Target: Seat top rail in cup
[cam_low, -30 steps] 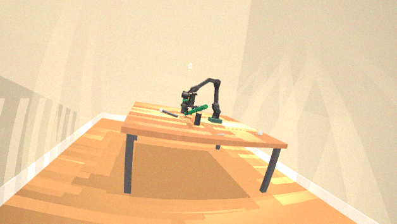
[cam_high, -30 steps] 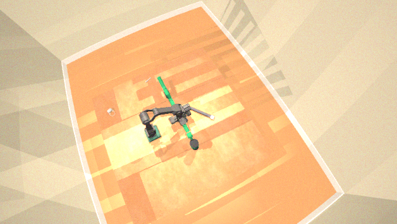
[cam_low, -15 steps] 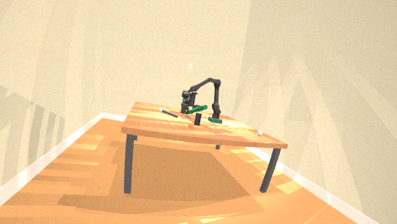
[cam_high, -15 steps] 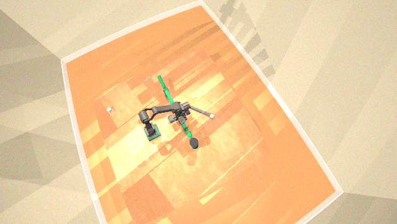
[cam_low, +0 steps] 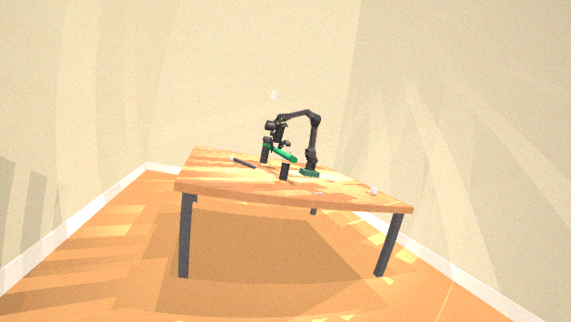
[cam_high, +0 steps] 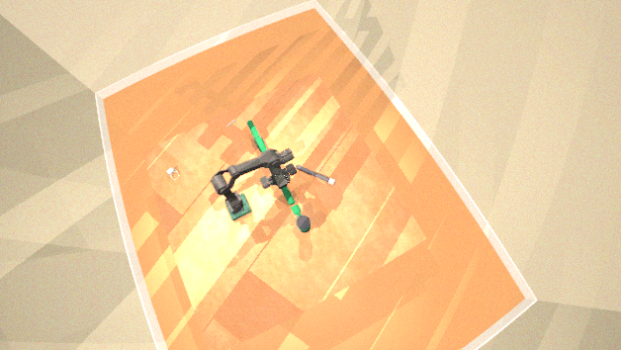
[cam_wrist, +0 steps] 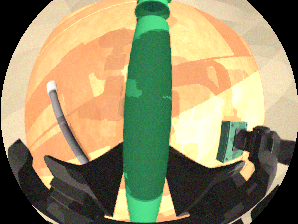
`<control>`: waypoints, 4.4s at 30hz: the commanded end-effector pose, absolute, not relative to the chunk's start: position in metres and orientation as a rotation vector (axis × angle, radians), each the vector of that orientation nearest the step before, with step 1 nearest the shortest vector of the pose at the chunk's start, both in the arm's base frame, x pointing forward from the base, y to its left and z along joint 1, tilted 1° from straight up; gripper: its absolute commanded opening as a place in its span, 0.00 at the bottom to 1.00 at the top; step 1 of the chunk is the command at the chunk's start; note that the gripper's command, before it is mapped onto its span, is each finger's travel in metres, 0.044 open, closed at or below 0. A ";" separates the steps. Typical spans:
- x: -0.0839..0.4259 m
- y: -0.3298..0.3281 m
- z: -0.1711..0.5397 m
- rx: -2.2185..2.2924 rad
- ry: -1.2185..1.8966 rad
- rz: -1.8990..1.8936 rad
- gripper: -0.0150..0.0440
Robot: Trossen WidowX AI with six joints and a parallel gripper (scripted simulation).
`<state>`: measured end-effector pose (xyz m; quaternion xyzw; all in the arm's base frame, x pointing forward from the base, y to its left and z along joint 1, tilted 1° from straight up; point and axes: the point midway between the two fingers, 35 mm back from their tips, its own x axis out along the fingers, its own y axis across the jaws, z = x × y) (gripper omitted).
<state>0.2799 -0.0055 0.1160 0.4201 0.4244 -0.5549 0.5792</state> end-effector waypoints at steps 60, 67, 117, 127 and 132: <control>0.282 -0.028 0.124 0.973 1.003 -1.309 0.25; 0.282 -0.028 0.124 0.973 1.003 -1.309 0.25; 0.282 -0.028 0.123 0.975 1.013 -1.311 0.25; 0.281 -0.029 0.124 0.974 1.010 -1.313 0.25; 0.281 -0.030 0.124 0.973 1.009 -1.313 0.25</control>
